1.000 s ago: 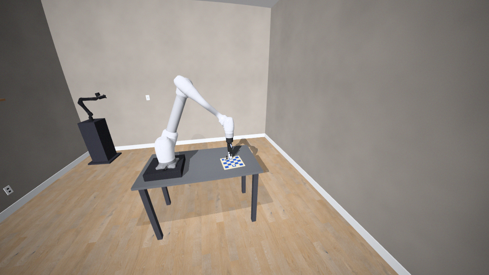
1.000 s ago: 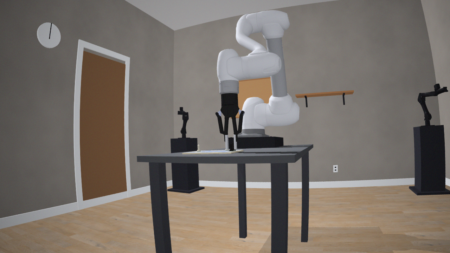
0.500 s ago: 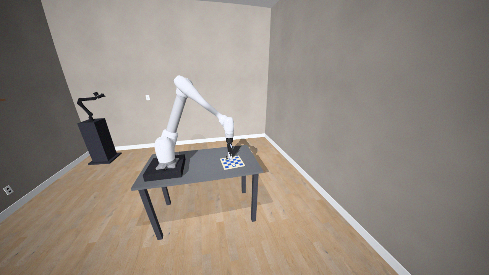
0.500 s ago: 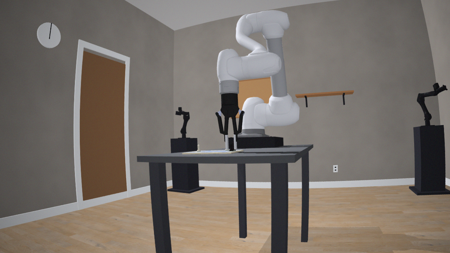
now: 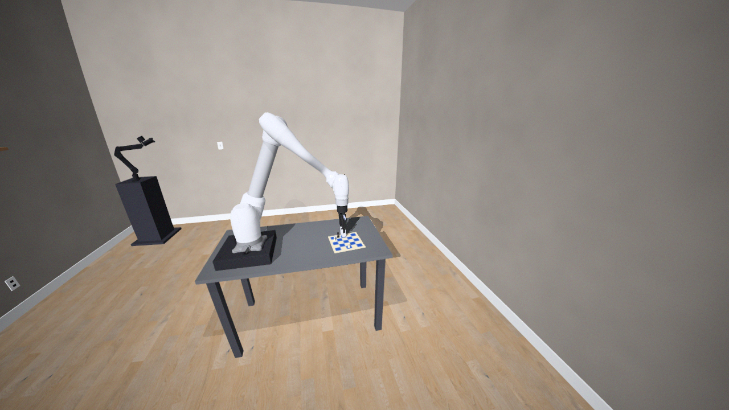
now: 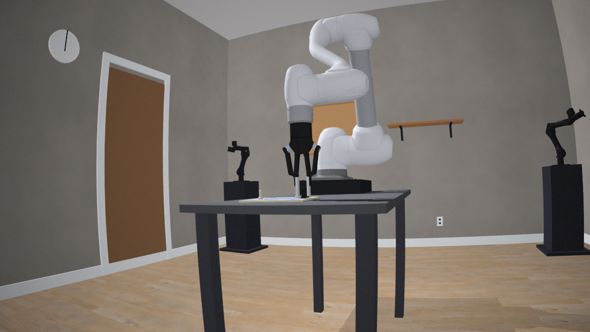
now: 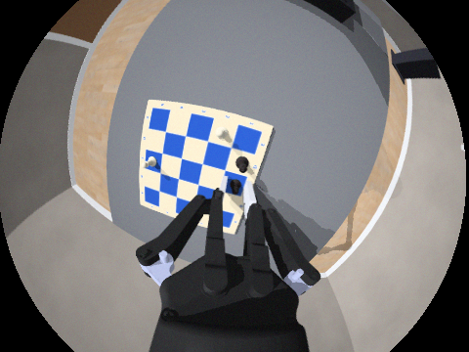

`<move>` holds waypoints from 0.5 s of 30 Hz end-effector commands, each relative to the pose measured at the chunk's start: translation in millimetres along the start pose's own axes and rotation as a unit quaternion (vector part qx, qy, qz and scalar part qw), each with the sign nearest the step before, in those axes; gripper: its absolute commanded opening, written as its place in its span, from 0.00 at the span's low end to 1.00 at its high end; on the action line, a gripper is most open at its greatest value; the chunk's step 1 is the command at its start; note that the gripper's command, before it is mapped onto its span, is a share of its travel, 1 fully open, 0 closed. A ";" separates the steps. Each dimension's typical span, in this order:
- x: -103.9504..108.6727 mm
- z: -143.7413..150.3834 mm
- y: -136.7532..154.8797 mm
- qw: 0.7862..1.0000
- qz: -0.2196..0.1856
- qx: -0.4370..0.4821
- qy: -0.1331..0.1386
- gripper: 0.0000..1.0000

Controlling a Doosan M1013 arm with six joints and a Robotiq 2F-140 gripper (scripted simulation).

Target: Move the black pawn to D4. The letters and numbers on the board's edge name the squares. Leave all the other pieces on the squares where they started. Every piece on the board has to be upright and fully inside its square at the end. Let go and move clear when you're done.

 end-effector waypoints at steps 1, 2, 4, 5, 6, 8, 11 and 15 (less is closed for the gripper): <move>0.1 0.0 0.0 1.000 0.000 0.000 0.000 0.20; 0.1 0.0 0.0 1.000 0.000 0.000 0.000 0.20; 0.1 0.0 0.0 1.000 0.000 0.000 0.000 0.00; 0.1 0.0 0.0 1.000 0.000 0.000 0.000 0.00; 0.1 0.0 0.0 1.000 0.000 0.000 0.000 0.00; 0.1 0.0 0.0 1.000 0.000 0.000 0.000 0.00; 0.1 0.0 0.0 1.000 0.000 0.000 0.000 0.00; 0.1 0.0 0.0 1.000 0.000 0.000 0.000 0.00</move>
Point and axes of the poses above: the point where the finger pads meet when closed, its own x axis back along the fingers, its own z axis across the jaws, y = z × x, the point moved 10 cm from there along x, back along the fingers, and after that the axes turned 11 degrees about -x, right-handed, at the moved point
